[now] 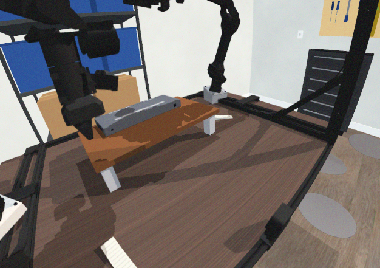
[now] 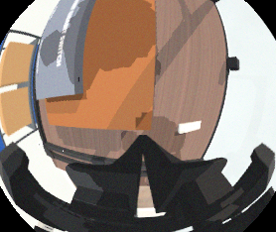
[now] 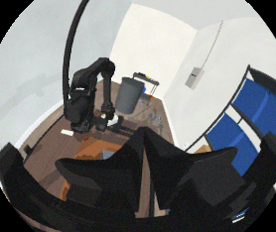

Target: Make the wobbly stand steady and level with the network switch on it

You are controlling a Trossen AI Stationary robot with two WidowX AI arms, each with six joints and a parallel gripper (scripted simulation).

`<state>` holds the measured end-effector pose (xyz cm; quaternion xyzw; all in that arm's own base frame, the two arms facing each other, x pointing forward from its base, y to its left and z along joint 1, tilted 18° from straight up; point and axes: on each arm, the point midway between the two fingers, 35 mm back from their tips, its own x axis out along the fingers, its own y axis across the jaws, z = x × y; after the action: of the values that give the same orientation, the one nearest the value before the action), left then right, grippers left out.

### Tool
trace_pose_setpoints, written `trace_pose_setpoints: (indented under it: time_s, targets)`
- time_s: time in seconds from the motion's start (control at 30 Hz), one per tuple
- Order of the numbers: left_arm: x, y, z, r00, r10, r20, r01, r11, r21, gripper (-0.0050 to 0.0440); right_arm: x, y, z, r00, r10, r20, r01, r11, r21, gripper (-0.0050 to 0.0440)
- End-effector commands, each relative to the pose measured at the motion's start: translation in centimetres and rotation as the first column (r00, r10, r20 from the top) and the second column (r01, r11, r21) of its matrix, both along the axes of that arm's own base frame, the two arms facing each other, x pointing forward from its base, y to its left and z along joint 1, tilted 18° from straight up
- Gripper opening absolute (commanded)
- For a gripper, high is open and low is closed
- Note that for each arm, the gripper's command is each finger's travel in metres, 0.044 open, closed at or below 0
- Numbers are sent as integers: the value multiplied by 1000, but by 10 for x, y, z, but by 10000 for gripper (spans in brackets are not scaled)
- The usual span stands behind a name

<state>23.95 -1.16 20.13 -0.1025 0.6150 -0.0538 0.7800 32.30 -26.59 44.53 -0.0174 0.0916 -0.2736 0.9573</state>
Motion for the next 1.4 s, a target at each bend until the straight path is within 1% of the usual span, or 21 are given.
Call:
trace_pose_setpoints:
  time_s: [0.0,0.1,0.3,0.33,0.47,0.67,0.87,0.9,1.03,1.23,1.37]
  targets:
    - [0,0,0,1000,0,0,0,1000,0,0,-9,5,59,989,-11,144,28,993,-118,0]
    - [0,0,0,1000,0,0,0,1000,0,0,-19,11,98,968,-7,249,58,978,-199,0]
    - [0,0,0,1000,0,0,0,1000,0,0,-19,11,98,968,-7,249,58,978,-199,0]
    - [0,0,0,1000,0,0,0,1000,0,0,-26,18,107,963,1,271,62,973,-222,0]
    - [0,0,0,1000,0,0,0,1000,0,0,-44,31,155,917,23,398,112,943,-313,0]
    - [0,0,0,1000,0,0,0,1000,0,0,-80,60,221,817,86,571,204,882,-425,0]
    - [0,0,0,1000,0,0,0,1000,0,0,-80,60,221,817,86,571,204,882,-425,0]
    - [0,0,0,1000,0,0,0,1000,0,0,-89,69,227,803,100,587,215,871,-443,0]
    - [0,0,0,1000,0,0,0,1000,0,0,-118,92,264,717,160,678,284,822,-493,0]
    - [0,0,0,1000,0,0,0,1000,0,0,-168,134,309,566,269,780,392,744,-541,0]
    - [0,0,0,1000,0,0,0,1000,0,0,-168,134,309,566,269,780,392,744,-541,0]
